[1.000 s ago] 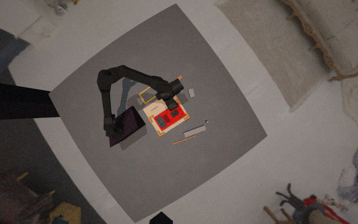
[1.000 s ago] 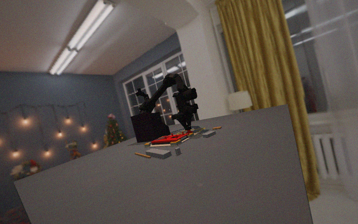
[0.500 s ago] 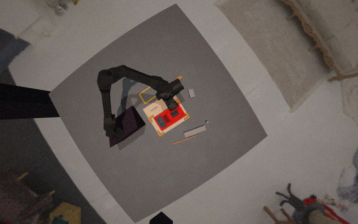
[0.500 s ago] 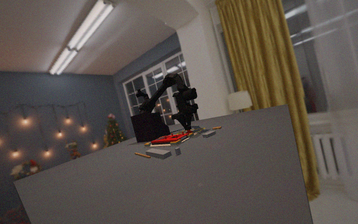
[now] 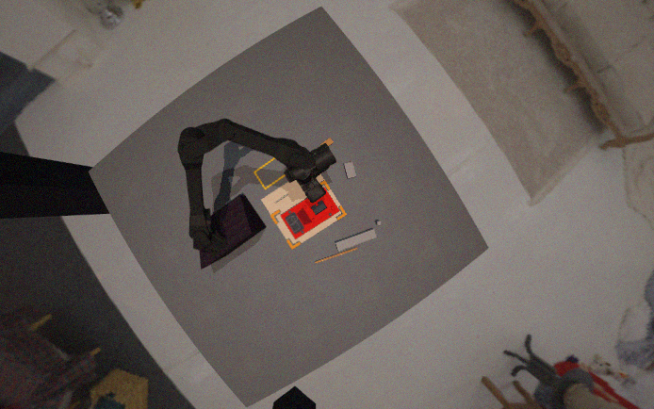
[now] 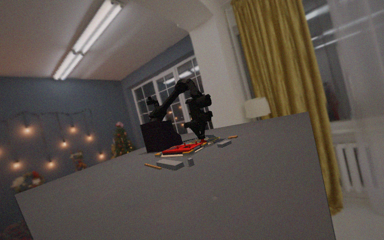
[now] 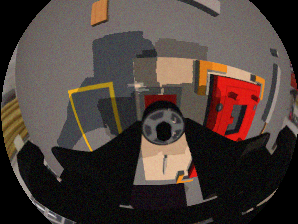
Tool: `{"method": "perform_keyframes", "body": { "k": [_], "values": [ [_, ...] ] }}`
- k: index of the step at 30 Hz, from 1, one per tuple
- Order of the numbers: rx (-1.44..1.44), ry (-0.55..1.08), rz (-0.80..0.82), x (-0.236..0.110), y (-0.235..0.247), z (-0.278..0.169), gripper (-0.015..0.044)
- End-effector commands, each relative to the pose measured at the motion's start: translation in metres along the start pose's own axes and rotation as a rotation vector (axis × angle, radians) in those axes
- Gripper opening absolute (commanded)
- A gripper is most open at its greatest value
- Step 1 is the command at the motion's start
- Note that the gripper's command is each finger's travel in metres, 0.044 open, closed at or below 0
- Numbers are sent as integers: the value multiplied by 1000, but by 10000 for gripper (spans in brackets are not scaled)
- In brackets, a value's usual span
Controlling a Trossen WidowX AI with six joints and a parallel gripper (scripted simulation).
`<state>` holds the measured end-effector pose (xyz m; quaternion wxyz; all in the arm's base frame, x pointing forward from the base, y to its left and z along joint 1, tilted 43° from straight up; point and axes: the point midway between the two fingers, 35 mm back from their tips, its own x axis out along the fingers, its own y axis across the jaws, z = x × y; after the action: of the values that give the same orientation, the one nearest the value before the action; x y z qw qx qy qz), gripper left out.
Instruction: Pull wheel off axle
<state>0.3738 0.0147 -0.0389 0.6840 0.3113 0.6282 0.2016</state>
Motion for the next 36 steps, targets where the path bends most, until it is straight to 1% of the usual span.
{"method": "perform_keyframes", "body": {
  "k": [1, 36],
  "values": [
    [12, -12, 1, -10, -2, 1, 0],
    [13, -14, 2, -22, -3, 0, 0]
  ]
}}
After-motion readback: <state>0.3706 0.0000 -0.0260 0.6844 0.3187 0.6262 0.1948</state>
